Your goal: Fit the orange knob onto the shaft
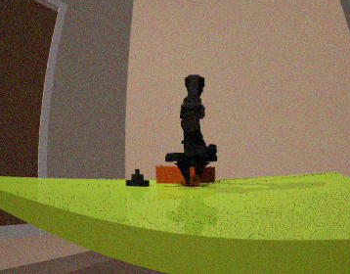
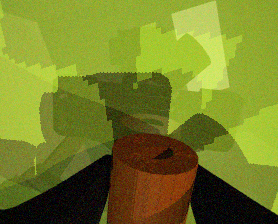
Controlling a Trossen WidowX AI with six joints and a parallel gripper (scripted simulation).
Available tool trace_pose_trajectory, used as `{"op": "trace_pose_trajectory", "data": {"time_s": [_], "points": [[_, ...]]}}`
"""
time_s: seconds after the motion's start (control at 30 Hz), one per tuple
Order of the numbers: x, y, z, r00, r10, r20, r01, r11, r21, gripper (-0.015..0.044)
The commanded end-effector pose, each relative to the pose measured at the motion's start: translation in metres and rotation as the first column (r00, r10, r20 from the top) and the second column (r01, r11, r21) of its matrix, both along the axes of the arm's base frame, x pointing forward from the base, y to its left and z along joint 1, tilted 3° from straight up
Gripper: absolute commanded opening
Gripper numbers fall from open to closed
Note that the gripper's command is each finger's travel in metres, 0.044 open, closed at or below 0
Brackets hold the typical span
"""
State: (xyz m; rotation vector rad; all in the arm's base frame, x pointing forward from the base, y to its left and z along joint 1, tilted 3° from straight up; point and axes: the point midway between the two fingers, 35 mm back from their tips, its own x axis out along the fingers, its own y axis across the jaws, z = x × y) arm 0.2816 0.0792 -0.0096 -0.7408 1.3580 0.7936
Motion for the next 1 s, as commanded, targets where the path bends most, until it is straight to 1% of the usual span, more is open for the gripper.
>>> {"op": "trace_pose_trajectory", "data": {"time_s": [0.0,0.47,0.97], "points": [[0.000,-0.001,0.000,1.000,-0.002,0.009,0.002,1.000,0.013,0.0179],[-0.007,-0.012,0.008,0.991,-0.012,0.133,-0.015,0.979,0.203,0.0179],[-0.015,-0.024,0.013,0.968,-0.047,0.248,-0.052,0.924,0.378,0.0179]]}}
